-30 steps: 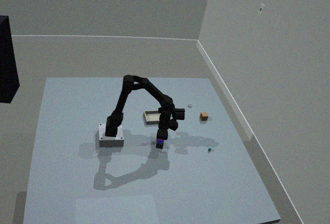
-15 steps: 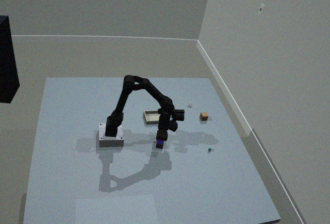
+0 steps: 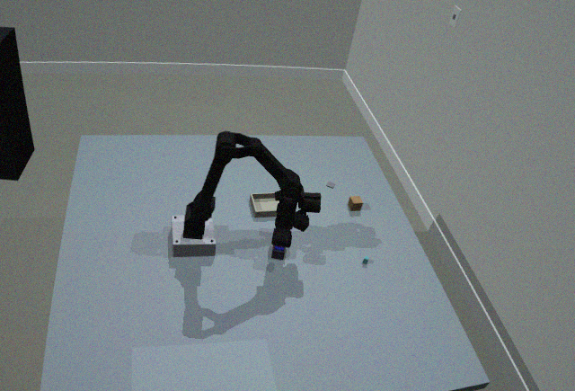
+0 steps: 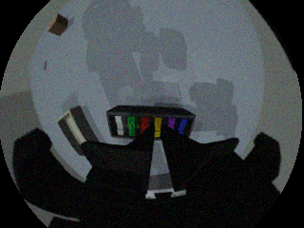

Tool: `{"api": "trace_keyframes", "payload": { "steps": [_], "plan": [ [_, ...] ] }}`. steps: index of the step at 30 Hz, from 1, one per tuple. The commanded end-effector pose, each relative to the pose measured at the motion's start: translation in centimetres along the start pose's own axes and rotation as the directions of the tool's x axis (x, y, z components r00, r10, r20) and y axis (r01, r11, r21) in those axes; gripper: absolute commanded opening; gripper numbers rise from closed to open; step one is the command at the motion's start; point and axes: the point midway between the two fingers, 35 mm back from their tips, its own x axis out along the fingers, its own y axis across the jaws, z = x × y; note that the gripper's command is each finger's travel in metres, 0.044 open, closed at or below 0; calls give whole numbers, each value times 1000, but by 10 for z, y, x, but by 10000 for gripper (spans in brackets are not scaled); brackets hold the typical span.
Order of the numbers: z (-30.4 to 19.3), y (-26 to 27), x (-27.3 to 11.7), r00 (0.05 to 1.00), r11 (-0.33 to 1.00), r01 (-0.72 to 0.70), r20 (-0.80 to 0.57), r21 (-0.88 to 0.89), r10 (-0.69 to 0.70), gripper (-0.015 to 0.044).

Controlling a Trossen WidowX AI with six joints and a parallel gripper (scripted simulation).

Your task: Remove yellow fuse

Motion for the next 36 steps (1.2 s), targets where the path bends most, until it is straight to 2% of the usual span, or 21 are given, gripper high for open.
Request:
{"api": "trace_keyframes", "payload": {
  "steps": [1,5,36],
  "plan": [
    [0,0,0,1000,1000,0,1,0,0,23],
    [0,0,0,1000,1000,0,1,0,0,0],
    [1,0,-13,1000,1000,1,1,2,-1,0]
  ]
}}
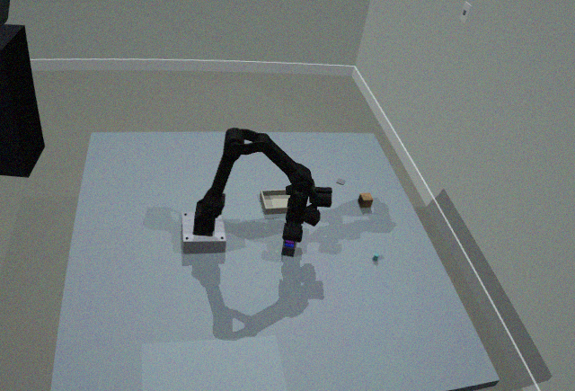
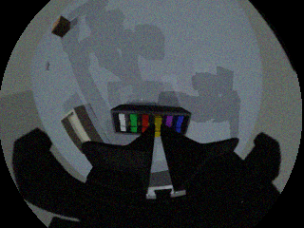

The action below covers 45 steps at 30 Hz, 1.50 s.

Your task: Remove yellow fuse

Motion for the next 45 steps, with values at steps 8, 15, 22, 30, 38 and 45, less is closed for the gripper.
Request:
{"api": "trace_keyframes", "payload": {
  "steps": [8,15,22,30,38,45],
  "plan": [
    [0,0,-6,1000,1000,0,0,1,0,0],
    [0,0,-9,1000,1000,1,0,2,-1,0],
    [0,0,-13,1000,1000,1,0,2,-1,0],
    [0,0,-17,1000,1000,1,0,2,-1,0],
    [0,0,-21,1000,1000,2,0,3,-2,0],
    [0,0,-24,1000,1000,2,0,3,-2,0]
  ]
}}
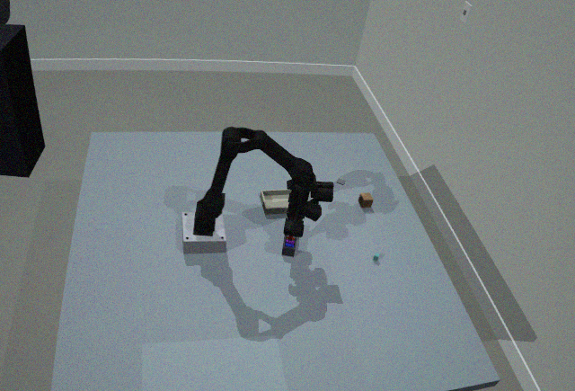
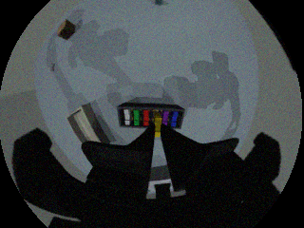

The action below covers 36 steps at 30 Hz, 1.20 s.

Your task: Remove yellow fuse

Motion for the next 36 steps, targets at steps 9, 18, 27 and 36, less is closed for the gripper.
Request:
{"api": "trace_keyframes", "payload": {
  "steps": [9,18,27,36],
  "plan": [
    [0,0,-9,1000,1000,2,0,2,-2,0],
    [0,0,-23,1000,1000,2,0,2,-2,0],
    [0,24,-27,1000,1000,0,-1,2,0,0],
    [-4,72,-27,1000,1000,-4,-2,2,4,0]
  ]
}}
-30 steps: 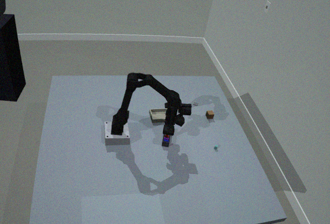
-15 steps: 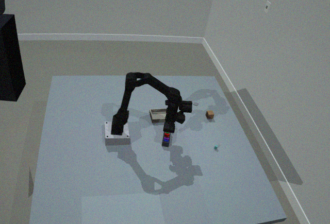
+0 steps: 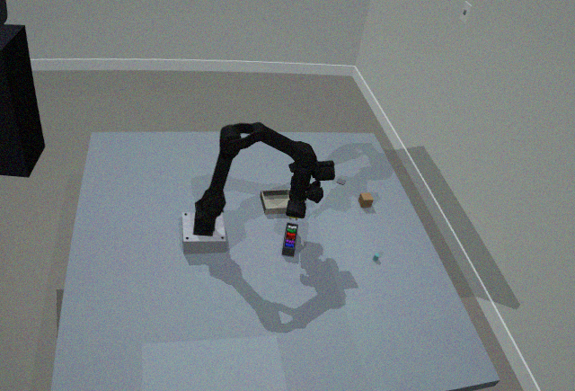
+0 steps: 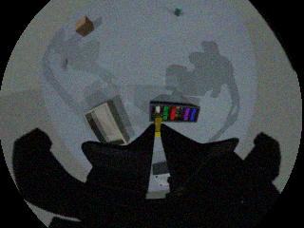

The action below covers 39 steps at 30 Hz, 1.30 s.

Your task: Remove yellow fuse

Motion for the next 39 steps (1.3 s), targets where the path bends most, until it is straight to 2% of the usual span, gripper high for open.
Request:
{"api": "trace_keyframes", "payload": {
  "steps": [1,24,39],
  "plan": [
    [-3,19,1,1000,1000,3,-4,3,-3,0],
    [-55,140,-1,1000,1000,-12,-9,3,12,0],
    [-57,143,16,1000,1000,-12,-9,4,12,0]
  ]
}}
